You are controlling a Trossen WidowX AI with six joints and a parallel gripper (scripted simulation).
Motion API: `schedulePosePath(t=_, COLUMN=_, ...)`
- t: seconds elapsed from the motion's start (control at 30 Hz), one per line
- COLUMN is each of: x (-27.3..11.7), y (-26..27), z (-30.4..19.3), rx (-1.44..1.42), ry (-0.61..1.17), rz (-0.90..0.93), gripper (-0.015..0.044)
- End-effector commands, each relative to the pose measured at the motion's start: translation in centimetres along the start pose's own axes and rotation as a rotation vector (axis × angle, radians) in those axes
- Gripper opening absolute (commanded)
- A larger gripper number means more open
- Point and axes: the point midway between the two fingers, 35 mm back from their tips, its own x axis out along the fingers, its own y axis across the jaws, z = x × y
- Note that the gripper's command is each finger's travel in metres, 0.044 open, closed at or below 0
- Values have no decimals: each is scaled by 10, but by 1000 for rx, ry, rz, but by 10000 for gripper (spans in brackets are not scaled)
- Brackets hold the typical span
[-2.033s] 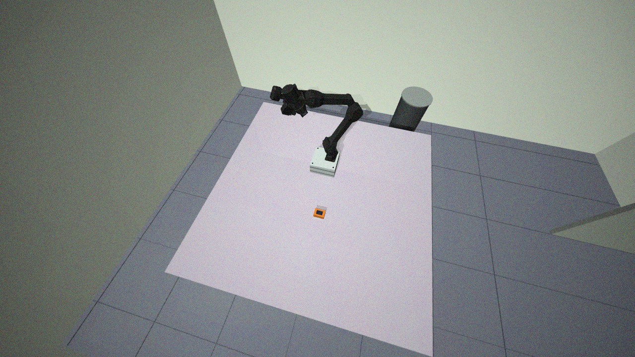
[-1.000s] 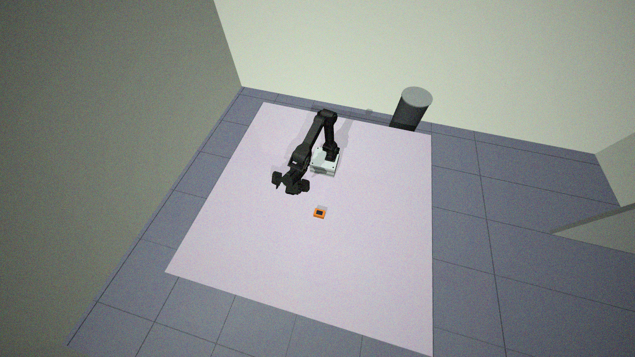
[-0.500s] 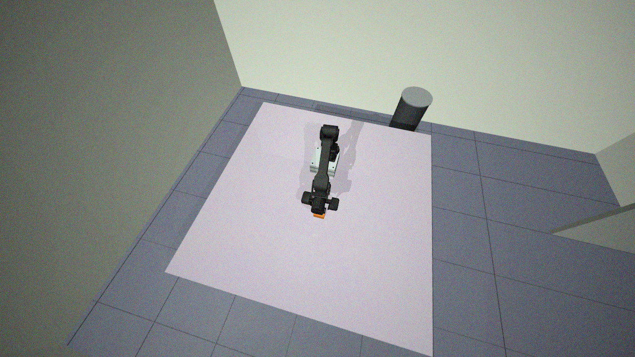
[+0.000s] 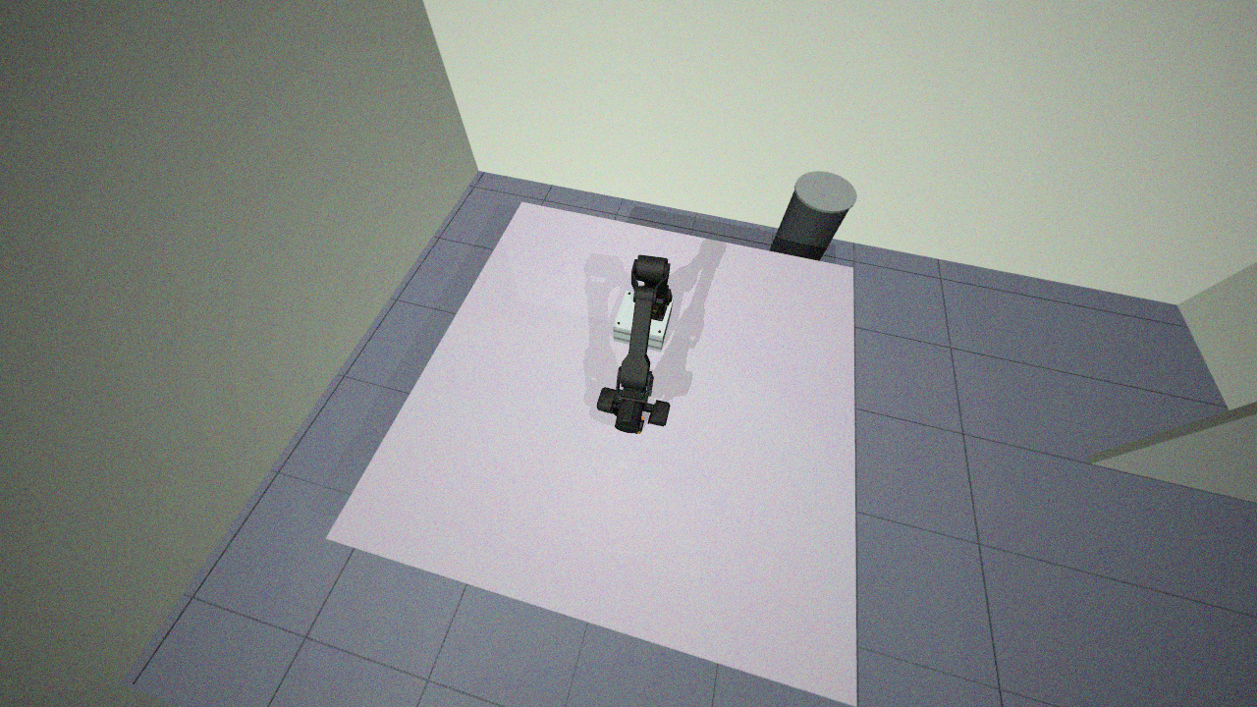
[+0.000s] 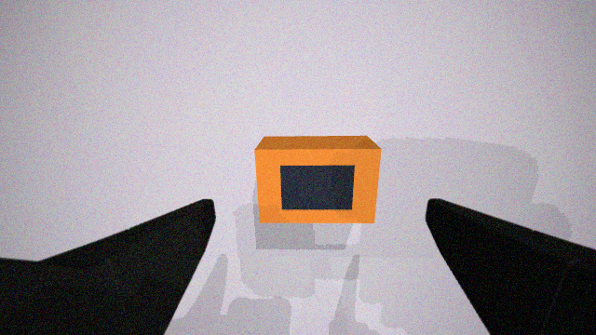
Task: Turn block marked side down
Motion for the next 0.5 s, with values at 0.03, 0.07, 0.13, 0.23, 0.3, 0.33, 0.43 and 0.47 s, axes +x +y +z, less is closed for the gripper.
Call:
schedulePosePath(t=0.03, x=7, y=0, z=-1, rx=5, ry=3, rz=3, gripper=440)
schedulePosePath(t=0.07, x=9, y=0, z=-1, rx=5, ry=3, rz=3, gripper=440)
schedulePosePath(t=0.13, x=12, y=0, z=-1, rx=5, ry=3, rz=3, gripper=440)
schedulePosePath(t=0.23, x=17, y=0, z=-1, rx=5, ry=3, rz=3, gripper=440)
schedulePosePath(t=0.3, x=20, y=0, z=-1, rx=5, ry=3, rz=3, gripper=440)
schedulePosePath(t=0.33, x=22, y=0, z=-1, rx=5, ry=3, rz=3, gripper=440)
schedulePosePath(t=0.43, x=27, y=0, z=-1, rx=5, ry=3, rz=3, gripper=440)
schedulePosePath(t=0.47, x=28, y=0, z=-1, rx=5, ry=3, rz=3, gripper=440)
